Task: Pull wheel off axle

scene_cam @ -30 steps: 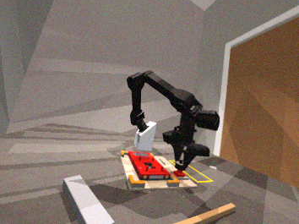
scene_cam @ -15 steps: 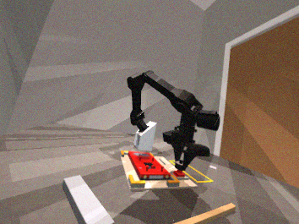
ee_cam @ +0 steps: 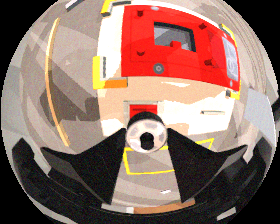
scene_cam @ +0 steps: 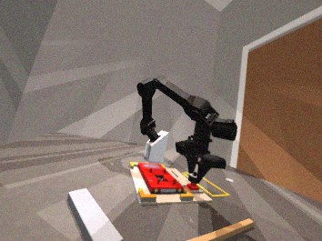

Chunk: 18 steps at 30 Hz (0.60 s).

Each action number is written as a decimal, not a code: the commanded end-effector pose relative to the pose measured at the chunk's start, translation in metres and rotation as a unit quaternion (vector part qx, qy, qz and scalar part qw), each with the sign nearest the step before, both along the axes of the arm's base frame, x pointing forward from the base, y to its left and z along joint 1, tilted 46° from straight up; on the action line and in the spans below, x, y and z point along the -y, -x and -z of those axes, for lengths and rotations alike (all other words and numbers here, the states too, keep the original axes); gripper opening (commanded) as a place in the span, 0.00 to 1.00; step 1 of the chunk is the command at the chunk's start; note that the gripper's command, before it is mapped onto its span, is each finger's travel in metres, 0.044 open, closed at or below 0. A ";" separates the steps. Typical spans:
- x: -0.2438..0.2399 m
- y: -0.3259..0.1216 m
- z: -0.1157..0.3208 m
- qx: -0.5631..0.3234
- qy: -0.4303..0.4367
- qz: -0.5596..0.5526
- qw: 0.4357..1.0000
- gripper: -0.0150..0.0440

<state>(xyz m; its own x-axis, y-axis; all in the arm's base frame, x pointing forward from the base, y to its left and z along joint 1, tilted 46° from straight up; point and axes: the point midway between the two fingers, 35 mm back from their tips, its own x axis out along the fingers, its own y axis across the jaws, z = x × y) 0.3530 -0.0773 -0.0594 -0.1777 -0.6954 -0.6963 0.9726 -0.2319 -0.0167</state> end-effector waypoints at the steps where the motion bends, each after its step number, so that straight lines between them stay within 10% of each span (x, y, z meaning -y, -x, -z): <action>1: -0.015 -0.001 -0.010 -0.003 -0.002 -0.015 1.000 0.25; 18: -0.019 -0.002 -0.014 -0.002 -0.002 -0.016 1.000 0.25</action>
<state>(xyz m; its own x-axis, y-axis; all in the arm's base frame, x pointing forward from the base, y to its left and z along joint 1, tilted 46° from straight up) 0.3535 -0.0771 -0.0584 -0.1811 -0.6958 -0.6950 0.9709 -0.2393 -0.0135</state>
